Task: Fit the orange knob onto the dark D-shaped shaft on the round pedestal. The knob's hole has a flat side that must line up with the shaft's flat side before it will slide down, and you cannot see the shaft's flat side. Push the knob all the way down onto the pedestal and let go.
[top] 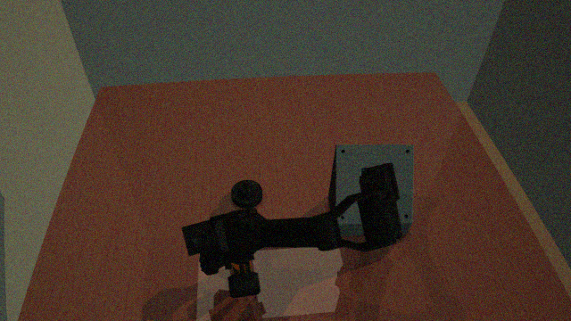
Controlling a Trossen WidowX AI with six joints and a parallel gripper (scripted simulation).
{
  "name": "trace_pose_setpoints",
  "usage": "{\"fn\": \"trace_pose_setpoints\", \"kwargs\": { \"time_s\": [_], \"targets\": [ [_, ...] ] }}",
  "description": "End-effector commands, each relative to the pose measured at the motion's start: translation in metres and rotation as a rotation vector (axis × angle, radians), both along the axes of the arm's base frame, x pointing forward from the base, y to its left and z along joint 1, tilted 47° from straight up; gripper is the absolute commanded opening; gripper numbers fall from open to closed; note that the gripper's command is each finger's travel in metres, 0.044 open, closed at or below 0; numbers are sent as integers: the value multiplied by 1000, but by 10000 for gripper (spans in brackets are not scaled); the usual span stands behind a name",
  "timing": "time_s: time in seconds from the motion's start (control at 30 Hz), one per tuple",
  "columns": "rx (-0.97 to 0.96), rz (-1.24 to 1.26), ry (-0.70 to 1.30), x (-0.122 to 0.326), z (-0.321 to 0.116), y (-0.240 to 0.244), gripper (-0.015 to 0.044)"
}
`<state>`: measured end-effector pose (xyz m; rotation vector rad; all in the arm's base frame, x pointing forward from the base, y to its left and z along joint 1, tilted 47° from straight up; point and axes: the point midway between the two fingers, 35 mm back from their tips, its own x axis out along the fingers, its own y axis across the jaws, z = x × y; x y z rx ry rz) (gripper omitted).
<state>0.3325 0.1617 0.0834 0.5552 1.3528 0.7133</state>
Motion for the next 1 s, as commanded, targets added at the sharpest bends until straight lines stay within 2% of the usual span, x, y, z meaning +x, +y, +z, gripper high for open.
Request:
{"fn": "trace_pose_setpoints", "kwargs": {
  "time_s": [0.0, 0.23, 0.43, 0.6, 0.97],
  "targets": [
    [-4, -4, 5, -1, -2, 1, 361],
    [-4, -4, 5, -1, -2, 1, 177],
    [-4, -4, 5, -1, -2, 1, 138],
    [-46, 10, -54, 5, 4, -12, 6],
    [-46, 7, -20, 7, 41, -69, 0]
  ]
}}
